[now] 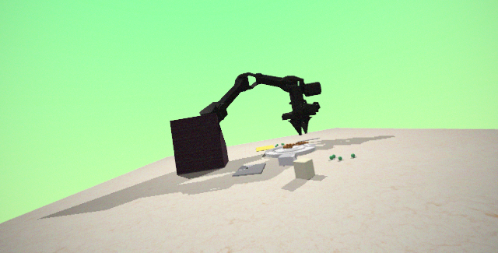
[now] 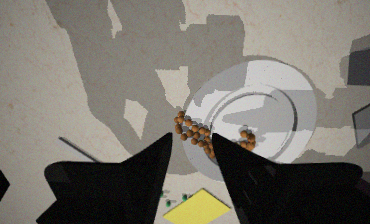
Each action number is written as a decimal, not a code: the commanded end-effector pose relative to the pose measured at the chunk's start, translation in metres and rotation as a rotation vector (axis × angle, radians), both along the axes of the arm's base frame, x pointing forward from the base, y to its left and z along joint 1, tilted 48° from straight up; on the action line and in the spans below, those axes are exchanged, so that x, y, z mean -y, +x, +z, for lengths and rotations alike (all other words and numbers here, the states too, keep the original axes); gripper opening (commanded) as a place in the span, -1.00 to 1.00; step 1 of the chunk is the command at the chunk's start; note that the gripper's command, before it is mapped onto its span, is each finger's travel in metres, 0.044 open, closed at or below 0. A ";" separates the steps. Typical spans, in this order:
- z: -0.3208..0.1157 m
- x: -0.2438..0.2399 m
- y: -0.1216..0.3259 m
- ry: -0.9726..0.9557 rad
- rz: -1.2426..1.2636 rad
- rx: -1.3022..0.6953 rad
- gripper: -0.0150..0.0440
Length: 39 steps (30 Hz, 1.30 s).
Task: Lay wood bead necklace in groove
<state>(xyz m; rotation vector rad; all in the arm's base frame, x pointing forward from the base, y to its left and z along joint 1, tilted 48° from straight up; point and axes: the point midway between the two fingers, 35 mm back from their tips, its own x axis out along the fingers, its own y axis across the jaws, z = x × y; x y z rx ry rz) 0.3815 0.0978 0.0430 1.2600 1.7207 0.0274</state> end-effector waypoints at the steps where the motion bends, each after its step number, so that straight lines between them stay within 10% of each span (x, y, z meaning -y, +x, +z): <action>1: -0.001 -0.003 0.001 0.001 -0.015 -0.014 0.19; 39: -0.023 -0.029 0.002 0.000 -0.008 -0.009 0.01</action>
